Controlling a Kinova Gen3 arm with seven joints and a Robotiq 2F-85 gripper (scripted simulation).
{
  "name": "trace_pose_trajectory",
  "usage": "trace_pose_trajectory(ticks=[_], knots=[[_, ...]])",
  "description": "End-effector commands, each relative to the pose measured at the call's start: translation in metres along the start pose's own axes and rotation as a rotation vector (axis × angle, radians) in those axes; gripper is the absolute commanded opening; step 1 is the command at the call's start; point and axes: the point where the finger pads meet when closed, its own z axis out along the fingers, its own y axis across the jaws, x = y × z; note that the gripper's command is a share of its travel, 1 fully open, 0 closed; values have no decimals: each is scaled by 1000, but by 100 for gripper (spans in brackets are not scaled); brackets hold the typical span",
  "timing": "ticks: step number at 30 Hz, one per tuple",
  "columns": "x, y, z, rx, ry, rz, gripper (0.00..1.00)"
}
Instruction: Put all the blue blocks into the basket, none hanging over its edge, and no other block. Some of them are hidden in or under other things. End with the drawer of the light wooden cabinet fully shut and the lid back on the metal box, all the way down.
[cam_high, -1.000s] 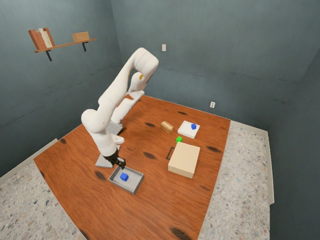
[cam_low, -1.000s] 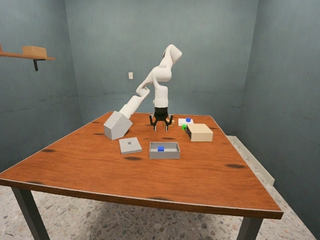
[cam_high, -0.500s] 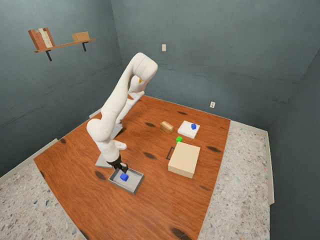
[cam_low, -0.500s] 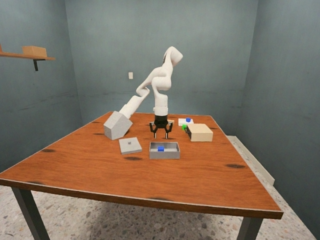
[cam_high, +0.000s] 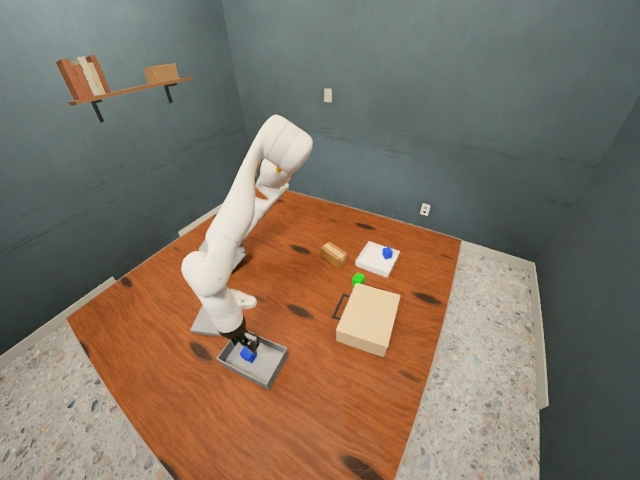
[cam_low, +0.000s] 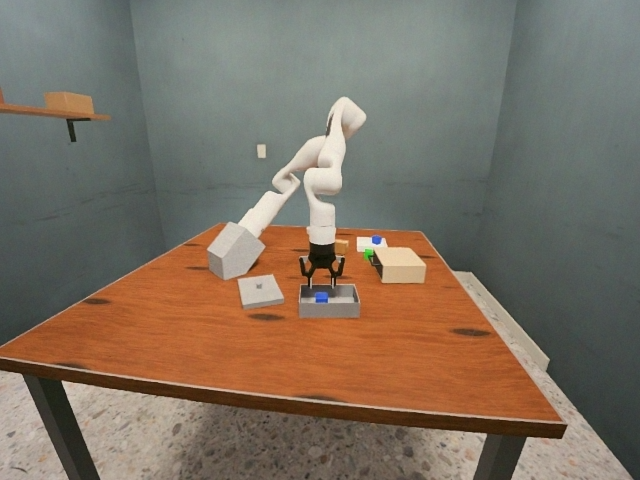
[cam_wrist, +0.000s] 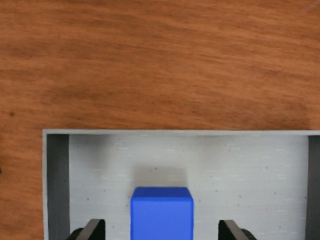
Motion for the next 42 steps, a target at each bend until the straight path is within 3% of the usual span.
trace_pose_trajectory(ticks=[1,42], knots=[[0,0,6,-2,1,-1,69],[-3,1,9,-3,-2,-4,69]])
